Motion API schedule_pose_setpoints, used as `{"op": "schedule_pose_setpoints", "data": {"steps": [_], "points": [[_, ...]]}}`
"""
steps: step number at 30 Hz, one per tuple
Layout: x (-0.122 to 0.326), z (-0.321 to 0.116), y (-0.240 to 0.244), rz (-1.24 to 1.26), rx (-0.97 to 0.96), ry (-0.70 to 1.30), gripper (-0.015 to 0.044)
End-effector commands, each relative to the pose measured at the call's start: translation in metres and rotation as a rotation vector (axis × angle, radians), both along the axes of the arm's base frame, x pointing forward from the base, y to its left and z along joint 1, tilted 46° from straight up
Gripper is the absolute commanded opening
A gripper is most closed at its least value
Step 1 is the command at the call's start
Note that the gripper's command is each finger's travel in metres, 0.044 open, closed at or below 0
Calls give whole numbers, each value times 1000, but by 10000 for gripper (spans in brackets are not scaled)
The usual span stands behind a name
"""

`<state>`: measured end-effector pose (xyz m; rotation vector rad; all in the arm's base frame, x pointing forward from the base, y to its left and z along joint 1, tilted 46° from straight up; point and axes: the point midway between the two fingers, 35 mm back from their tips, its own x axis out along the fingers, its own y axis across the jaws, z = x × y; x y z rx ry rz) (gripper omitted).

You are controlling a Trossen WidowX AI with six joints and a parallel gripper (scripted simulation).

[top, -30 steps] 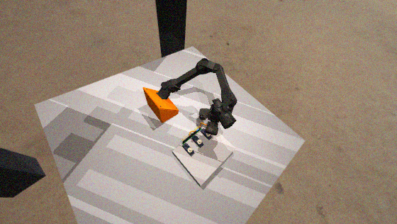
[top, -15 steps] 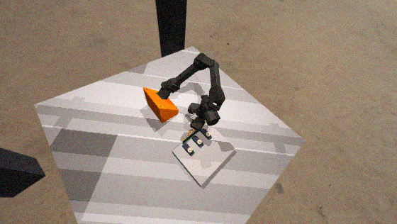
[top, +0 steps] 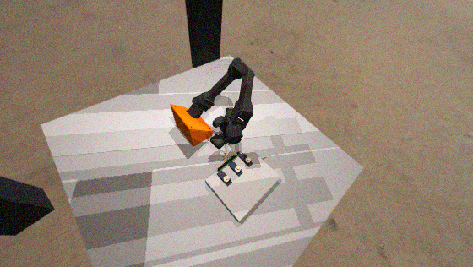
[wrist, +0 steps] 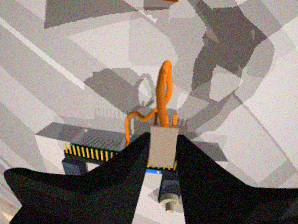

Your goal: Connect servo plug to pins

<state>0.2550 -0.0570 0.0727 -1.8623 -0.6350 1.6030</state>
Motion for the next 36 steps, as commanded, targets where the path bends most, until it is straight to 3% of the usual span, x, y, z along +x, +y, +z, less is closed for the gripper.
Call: {"op": "schedule_pose_setpoints", "data": {"steps": [1,12,36], "points": [[-11,-5,1,-29,7,35,0],[-4,-32,29,-29,8,34,0],[35,-27,23,-29,8,31,0]]}}
